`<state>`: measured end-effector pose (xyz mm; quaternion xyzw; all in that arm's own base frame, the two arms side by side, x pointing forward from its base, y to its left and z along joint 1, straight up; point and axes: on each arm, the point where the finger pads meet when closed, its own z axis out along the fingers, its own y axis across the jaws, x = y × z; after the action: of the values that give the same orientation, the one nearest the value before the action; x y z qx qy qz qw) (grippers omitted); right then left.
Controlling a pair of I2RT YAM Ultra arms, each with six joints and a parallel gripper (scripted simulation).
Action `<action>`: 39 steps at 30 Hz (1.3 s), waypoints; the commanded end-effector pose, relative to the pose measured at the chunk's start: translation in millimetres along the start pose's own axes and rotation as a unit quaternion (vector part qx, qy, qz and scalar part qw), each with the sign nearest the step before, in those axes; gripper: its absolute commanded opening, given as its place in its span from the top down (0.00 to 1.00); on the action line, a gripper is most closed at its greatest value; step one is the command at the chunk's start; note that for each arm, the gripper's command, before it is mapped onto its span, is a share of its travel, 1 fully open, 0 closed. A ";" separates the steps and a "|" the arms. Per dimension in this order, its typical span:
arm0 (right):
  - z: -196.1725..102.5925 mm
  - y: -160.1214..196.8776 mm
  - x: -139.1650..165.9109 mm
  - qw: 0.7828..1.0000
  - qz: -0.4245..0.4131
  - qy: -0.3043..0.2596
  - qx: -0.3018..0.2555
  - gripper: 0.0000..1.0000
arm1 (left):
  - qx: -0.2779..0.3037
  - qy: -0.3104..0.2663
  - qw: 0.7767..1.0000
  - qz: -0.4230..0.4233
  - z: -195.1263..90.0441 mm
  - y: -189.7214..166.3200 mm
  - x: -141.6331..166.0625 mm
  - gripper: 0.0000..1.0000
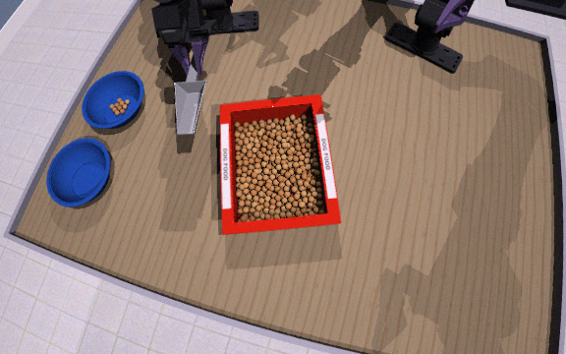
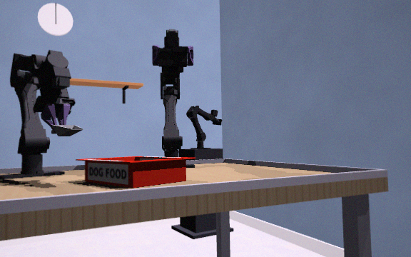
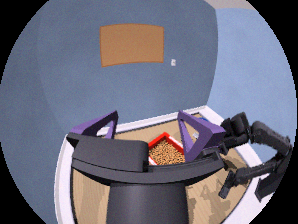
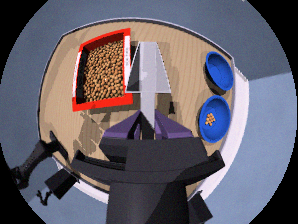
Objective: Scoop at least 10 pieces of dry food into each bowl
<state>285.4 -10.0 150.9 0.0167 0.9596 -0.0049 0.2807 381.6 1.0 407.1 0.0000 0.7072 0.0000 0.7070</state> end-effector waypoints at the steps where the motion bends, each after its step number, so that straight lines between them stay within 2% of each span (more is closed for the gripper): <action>1: -1.8 0.0 -3.2 1.000 0.000 -0.006 0.000 1.00 | 0.000 -0.006 1.000 0.000 -1.0 0.0 -4.7 0.00; 39: -5.5 0.0 -6.9 1.000 0.000 -0.013 0.000 1.00 | 0.000 -0.009 1.000 0.000 -3.2 0.0 -8.5 0.00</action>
<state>285.4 -10.0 150.9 0.0167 0.9596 -0.0049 0.2807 381.6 1.0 407.1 0.0000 0.7072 0.0000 0.7070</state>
